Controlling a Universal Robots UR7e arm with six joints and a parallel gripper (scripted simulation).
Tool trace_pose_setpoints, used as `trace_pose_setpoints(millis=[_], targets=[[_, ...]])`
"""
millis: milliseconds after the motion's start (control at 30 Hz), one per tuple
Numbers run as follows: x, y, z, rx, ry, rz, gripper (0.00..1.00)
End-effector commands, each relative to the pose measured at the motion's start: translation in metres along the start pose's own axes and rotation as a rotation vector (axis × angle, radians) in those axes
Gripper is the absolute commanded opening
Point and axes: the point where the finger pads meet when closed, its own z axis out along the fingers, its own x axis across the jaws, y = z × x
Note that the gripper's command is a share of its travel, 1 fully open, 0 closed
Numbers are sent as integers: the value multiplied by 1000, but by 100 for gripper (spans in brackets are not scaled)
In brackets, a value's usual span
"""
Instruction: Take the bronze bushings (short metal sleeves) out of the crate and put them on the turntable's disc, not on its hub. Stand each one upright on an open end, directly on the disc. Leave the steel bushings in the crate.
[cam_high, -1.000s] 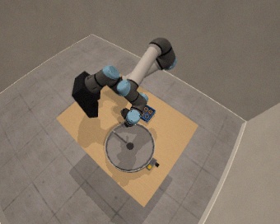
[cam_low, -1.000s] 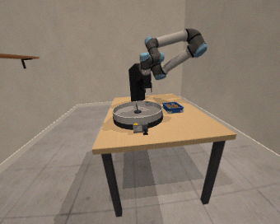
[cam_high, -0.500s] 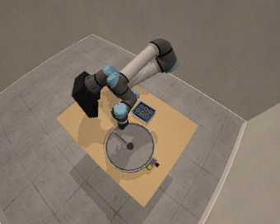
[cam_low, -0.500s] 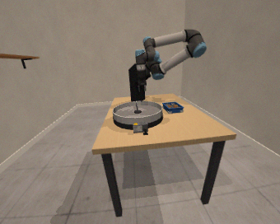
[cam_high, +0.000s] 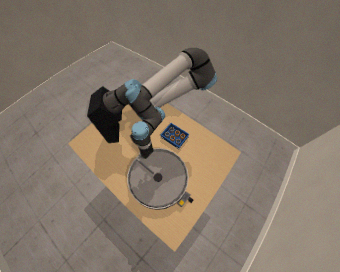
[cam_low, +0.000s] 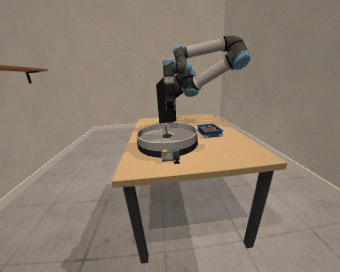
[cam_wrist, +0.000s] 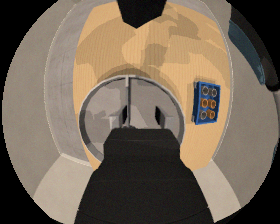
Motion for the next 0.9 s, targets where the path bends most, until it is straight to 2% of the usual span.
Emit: trace_pose_setpoints(millis=[0, 367, 400, 867], targets=[[-1, 0, -1, -5, -2, -4, 100], [-1, 0, -1, -5, -2, -4, 100], [-1, 0, -1, -5, -2, -4, 35], [-1, 0, -1, -5, -2, -4, 35]])
